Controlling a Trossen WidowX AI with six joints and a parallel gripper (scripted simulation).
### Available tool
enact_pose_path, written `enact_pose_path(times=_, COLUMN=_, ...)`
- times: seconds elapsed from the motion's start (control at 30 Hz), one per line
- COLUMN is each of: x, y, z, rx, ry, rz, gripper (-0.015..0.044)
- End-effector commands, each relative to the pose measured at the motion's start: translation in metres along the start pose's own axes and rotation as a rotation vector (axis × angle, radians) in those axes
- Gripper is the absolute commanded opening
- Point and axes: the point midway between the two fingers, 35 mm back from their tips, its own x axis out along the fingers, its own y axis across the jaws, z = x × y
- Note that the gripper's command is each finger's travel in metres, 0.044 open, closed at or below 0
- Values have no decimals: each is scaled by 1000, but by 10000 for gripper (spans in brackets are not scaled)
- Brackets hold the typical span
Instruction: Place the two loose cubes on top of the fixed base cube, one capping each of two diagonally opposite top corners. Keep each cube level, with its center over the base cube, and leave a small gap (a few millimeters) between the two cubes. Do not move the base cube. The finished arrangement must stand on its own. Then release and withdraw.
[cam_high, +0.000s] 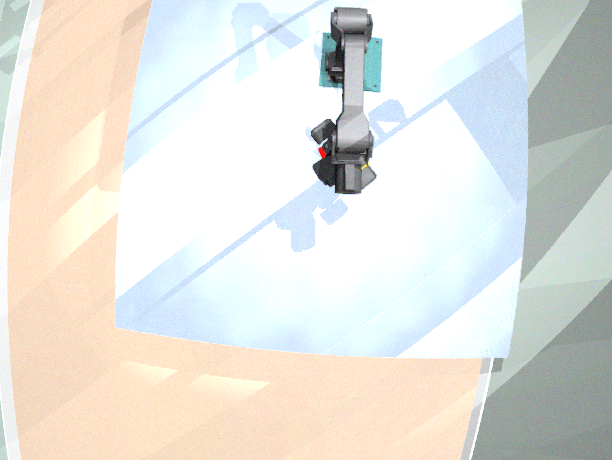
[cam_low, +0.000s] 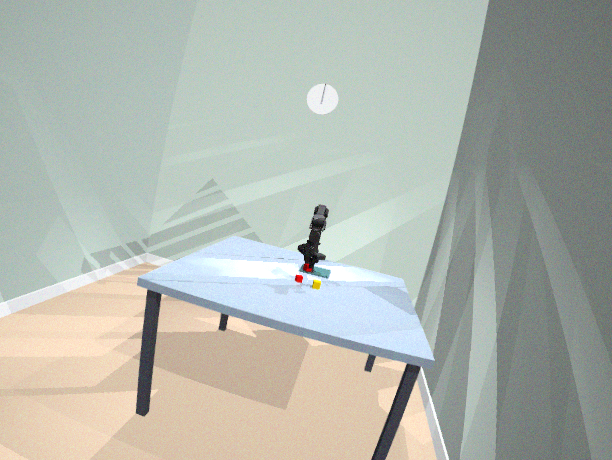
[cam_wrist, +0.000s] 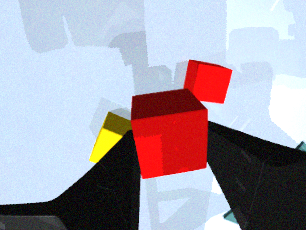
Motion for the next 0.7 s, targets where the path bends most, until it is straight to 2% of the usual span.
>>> enact_pose_path(times=0.0, x=3, y=6, z=-8, rx=-26, ry=-1, rz=-4, gripper=105)
enact_pose_path(times=0.67, x=14, y=40, z=-65, rx=-204, ry=4, rz=0, gripper=105)
